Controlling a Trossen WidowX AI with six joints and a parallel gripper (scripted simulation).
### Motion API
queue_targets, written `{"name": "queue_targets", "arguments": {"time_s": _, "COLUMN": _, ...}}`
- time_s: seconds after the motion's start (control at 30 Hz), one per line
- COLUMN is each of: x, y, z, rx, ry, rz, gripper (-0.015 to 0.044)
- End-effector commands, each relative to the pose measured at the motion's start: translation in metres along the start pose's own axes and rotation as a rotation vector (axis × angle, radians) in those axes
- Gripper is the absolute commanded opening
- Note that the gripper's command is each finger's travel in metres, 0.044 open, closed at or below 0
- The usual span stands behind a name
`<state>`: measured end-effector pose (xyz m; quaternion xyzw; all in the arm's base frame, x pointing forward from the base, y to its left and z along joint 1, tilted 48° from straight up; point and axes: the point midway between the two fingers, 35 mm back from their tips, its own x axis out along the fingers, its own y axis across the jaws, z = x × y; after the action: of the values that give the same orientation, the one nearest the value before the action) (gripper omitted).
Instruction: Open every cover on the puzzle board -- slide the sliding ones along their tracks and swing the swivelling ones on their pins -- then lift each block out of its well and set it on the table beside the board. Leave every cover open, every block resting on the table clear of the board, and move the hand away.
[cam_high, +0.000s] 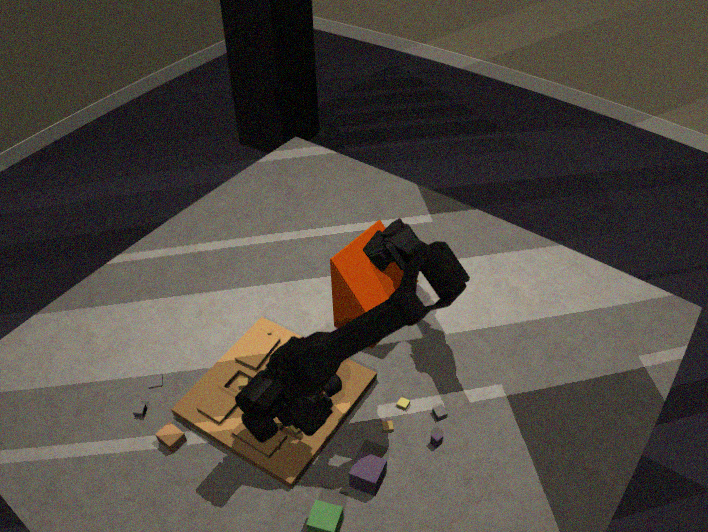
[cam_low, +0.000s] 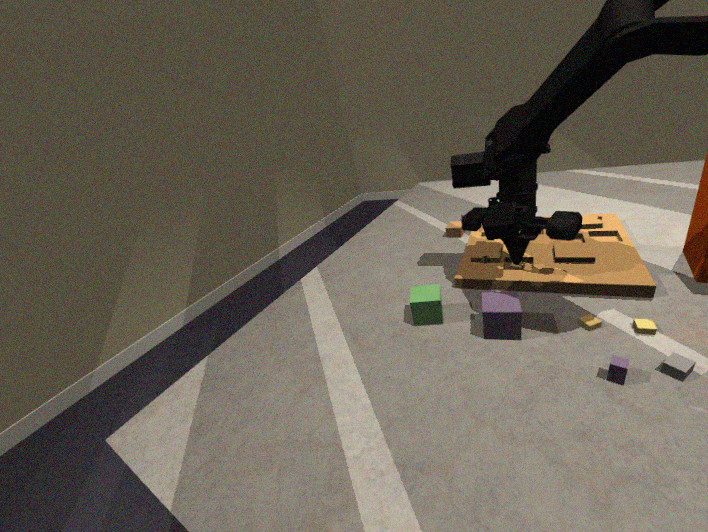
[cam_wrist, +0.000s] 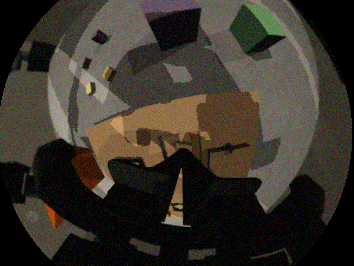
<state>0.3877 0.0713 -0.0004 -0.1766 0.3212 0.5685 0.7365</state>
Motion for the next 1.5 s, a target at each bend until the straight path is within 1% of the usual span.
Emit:
{"name": "queue_targets", "arguments": {"time_s": 0.0, "x": 0.0017, "y": 0.0014, "z": -0.0014, "rx": 0.007, "ry": -0.001, "rz": 0.005, "gripper": 0.0000}}
{"name": "queue_targets", "arguments": {"time_s": 0.97, "x": 0.0041, "y": 0.0023, "z": -0.0008, "rx": 0.024, "ry": -0.001, "rz": 0.005, "gripper": 0.0000}}
{"name": "queue_targets", "arguments": {"time_s": 1.03, "x": 0.0041, "y": 0.0023, "z": -0.0008, "rx": 0.101, "ry": -0.001, "rz": 0.005, "gripper": 0.0000}}
{"name": "queue_targets", "arguments": {"time_s": 1.1, "x": 0.0041, "y": 0.0023, "z": -0.0008, "rx": 0.239, "ry": -0.001, "rz": 0.005, "gripper": 0.0000}}
{"name": "queue_targets", "arguments": {"time_s": 1.47, "x": 0.0041, "y": 0.0022, "z": -0.0011, "rx": 1.329, "ry": 0.002, "rz": 0.005, "gripper": 0.0000}}
